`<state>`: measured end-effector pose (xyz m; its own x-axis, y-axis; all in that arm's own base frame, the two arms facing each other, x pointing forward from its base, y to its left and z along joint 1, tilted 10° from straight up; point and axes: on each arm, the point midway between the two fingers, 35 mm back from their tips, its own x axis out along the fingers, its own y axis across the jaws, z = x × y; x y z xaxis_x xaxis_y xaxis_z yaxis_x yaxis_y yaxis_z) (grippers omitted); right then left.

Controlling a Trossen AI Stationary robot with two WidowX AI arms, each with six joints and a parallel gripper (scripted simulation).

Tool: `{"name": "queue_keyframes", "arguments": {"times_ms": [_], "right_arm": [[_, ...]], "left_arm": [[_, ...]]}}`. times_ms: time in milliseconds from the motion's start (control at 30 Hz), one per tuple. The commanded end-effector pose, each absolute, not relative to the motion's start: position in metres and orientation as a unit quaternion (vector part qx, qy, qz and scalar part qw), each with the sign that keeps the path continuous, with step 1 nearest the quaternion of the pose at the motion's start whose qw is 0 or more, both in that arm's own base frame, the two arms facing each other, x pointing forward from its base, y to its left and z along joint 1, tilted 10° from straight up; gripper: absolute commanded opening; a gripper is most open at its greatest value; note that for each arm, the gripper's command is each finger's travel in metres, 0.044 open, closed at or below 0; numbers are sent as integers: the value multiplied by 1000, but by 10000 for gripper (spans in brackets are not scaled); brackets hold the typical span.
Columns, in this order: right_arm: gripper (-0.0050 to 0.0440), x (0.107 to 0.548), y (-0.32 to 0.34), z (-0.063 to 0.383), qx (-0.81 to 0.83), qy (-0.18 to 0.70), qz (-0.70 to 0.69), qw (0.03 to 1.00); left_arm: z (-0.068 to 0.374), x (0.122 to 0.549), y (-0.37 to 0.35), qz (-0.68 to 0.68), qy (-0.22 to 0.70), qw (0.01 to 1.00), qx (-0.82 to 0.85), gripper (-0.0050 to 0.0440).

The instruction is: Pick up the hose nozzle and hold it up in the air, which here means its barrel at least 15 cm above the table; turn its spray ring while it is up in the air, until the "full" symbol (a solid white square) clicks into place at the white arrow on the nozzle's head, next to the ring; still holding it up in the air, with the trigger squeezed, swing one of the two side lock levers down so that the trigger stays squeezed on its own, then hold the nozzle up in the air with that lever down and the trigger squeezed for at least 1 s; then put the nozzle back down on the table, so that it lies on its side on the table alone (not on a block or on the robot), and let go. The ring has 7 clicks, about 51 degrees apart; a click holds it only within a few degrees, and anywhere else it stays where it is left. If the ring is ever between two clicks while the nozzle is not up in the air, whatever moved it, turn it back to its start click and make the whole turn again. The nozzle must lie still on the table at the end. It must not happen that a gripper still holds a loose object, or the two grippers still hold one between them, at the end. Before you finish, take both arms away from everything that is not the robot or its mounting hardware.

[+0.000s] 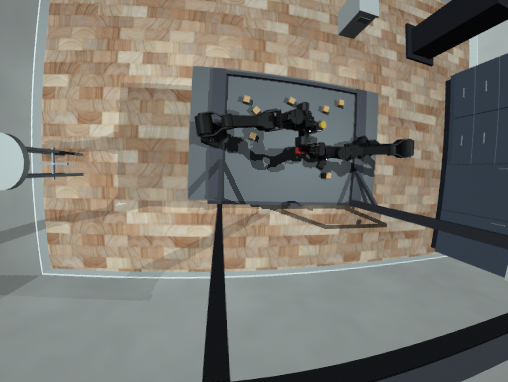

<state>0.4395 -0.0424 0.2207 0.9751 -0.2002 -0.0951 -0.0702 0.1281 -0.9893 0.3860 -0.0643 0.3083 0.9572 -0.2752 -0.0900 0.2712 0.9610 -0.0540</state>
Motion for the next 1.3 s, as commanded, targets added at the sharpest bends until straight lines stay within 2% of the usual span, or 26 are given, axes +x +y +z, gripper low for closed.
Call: {"name": "queue_keyframes", "arguments": {"times_ms": [0,167,700,733,1267], "right_arm": [[0,440,-43,230,-661,91,-55,743],[0,440,-43,230,-661,91,-55,743],[0,441,-42,223,-667,15,-144,731],[408,441,-42,223,-666,19,-140,732],[408,441,-42,223,-666,19,-140,732]], "left_arm": [[328,384,-63,-137,23,990,-21,173],[328,384,-63,-137,23,990,-21,173],[328,384,-63,-136,23,990,-21,173],[328,384,-63,-136,23,990,-21,173],[328,384,-63,-136,23,990,-21,173]]}}
